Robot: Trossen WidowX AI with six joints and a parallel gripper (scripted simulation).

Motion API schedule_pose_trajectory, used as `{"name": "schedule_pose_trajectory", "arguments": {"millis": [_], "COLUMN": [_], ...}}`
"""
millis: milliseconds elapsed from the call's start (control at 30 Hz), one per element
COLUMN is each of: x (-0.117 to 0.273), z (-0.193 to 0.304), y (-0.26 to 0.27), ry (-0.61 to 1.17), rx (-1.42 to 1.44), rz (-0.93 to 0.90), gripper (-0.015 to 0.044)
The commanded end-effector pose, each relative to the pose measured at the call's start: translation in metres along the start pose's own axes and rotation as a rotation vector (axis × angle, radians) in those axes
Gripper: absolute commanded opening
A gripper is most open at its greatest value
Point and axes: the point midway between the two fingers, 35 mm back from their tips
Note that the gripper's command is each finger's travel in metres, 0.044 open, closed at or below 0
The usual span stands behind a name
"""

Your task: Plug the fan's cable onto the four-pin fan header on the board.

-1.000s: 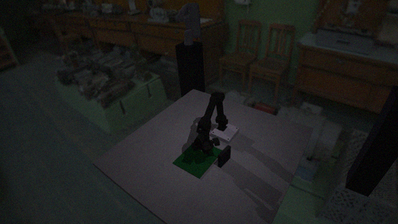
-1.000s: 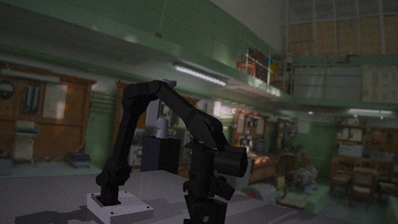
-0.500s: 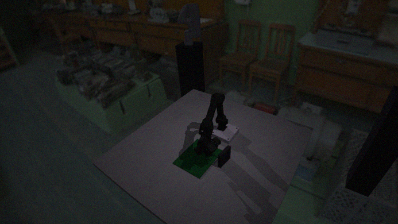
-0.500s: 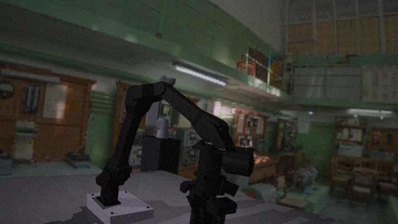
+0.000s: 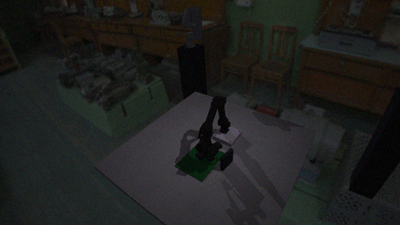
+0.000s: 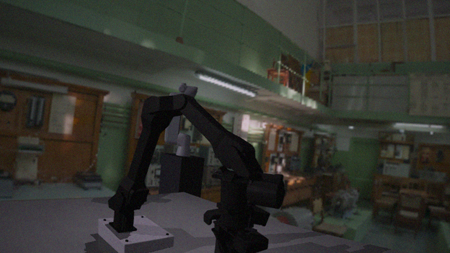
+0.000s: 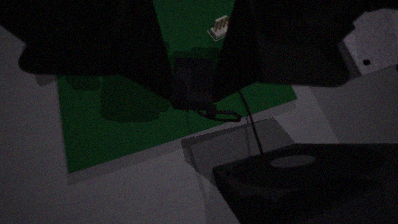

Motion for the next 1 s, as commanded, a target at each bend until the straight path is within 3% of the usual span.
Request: {"name": "schedule_pose_trajectory", "arguments": {"millis": [0,967], "x": [-0.007,-0.032], "z": [0.001,0.003], "y": [0.002,-0.002], "ry": [-0.052,-0.426], "rx": [0.002,0.000], "rz": [-0.023,-0.064], "gripper": [0.0000,0.0000]}}
Point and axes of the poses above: the point midway between the two fingers, 35 mm back from their tips, its own x axis back along the fingers, its own y axis across the jaws, z = x × y, and after that the axes turned 7 degrees about x, right-handed
